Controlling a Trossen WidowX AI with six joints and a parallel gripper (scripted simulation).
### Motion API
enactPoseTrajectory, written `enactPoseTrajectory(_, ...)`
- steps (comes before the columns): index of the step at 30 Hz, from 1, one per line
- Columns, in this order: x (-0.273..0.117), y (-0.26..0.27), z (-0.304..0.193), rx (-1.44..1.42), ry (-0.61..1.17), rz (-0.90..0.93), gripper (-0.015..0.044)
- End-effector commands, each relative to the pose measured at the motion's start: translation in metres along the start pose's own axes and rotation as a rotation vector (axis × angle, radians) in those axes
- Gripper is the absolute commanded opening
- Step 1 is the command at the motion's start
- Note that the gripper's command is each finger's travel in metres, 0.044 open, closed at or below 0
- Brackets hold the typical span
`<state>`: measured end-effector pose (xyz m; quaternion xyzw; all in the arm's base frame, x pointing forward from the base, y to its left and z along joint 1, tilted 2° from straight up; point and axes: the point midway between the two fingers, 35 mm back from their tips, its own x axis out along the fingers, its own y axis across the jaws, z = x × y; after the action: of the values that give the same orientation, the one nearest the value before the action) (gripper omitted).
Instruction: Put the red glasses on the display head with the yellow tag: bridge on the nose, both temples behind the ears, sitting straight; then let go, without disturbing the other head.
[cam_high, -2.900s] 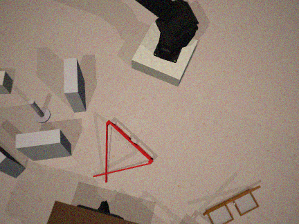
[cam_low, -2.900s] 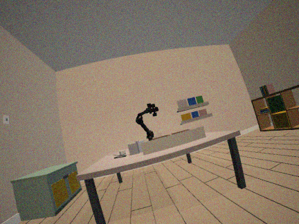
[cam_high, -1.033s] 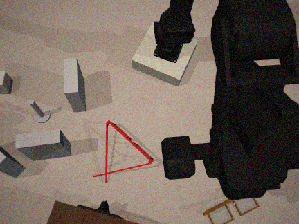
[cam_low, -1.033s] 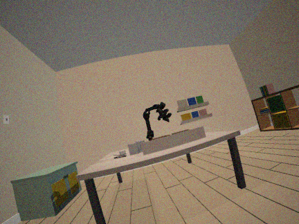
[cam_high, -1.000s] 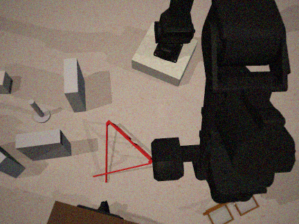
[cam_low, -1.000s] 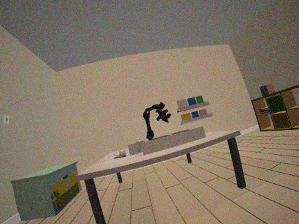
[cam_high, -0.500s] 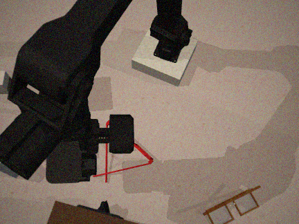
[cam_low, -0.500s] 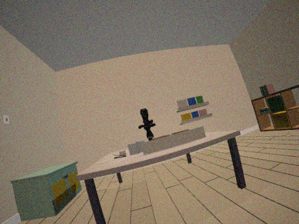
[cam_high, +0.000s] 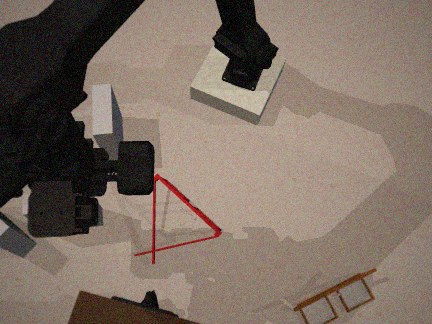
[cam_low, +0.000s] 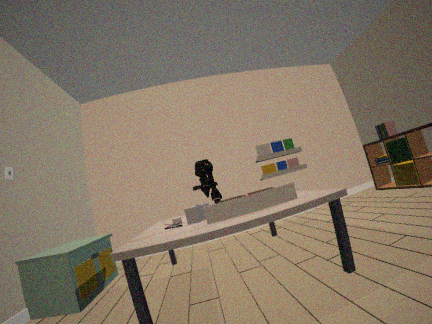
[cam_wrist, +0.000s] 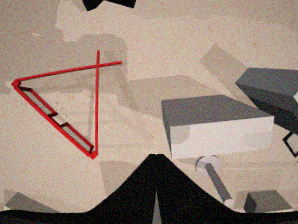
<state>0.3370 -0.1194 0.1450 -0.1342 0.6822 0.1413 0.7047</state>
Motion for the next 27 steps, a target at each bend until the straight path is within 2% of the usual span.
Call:
enactPoseTrajectory(1, 0.008, -0.001, -0.001, -0.003, 0.006, 0.005, 0.0)
enactPoseTrajectory(27, 0.05, -0.001, -0.002, -0.003, 0.006, 0.005, 0.0)
